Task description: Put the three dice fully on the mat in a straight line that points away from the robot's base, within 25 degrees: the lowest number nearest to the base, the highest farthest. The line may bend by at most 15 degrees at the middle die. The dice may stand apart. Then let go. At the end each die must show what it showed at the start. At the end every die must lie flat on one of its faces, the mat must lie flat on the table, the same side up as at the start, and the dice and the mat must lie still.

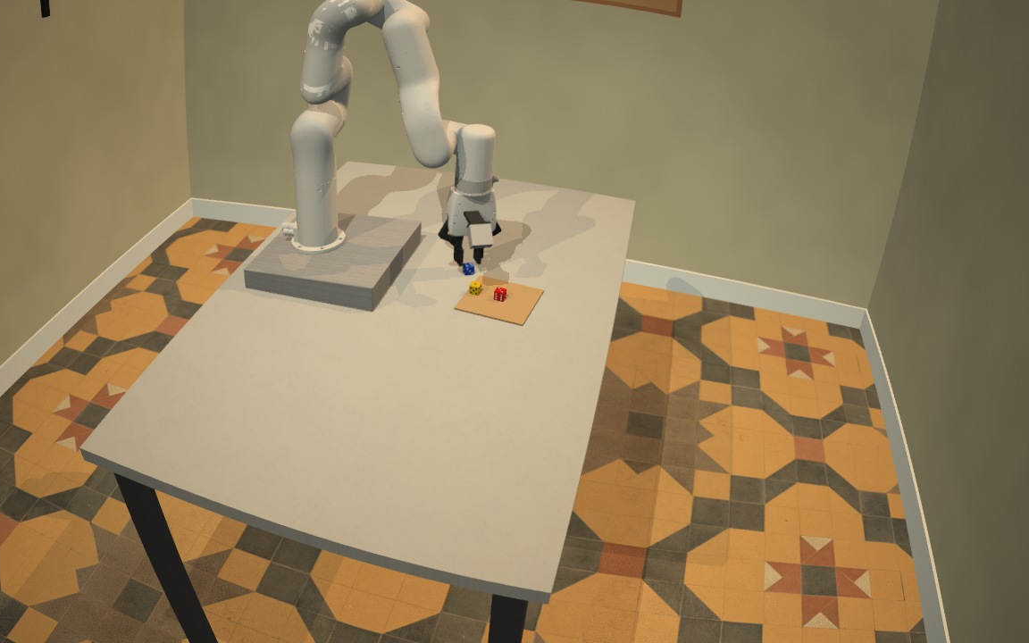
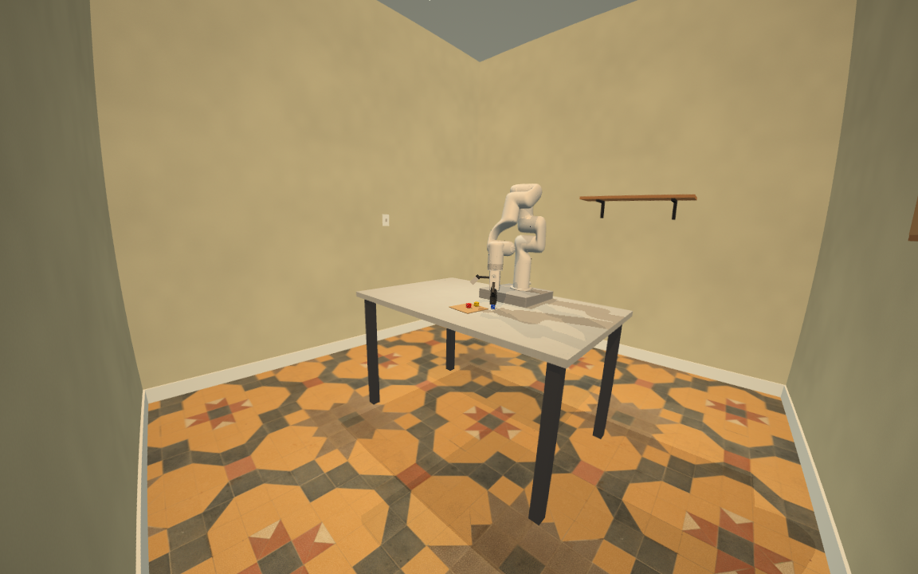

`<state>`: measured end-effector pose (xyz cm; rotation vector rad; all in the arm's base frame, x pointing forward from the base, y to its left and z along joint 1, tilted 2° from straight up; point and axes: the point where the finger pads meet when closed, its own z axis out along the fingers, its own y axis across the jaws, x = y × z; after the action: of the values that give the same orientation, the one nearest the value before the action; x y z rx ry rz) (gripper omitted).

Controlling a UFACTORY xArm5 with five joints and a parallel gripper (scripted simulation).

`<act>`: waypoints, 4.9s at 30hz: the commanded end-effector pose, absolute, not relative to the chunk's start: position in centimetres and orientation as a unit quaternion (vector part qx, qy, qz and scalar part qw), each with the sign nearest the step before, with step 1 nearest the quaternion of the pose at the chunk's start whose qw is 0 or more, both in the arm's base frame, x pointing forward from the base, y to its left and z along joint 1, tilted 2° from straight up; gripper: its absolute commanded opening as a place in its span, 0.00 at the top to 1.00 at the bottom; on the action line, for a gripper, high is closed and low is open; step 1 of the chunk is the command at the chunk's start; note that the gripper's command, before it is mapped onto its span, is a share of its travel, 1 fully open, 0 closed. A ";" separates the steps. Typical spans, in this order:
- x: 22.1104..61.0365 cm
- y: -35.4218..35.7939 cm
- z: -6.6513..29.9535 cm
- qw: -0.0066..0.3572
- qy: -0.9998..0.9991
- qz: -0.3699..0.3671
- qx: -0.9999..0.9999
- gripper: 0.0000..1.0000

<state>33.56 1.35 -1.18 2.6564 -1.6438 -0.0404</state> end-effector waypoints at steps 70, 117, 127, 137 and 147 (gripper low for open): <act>33.6 1.3 -3.5 0.008 -0.526 -0.012 0.850 0.64; 33.6 1.3 -3.5 0.008 -0.526 -0.012 0.850 0.85; 33.6 1.2 -2.5 0.008 -0.526 -0.012 0.850 0.85; 33.8 1.2 2.9 0.008 -0.526 -0.012 0.850 0.85; 33.9 1.2 6.4 0.008 -0.526 -0.012 0.850 0.85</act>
<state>33.95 1.23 5.60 2.6587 -1.6452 -0.0345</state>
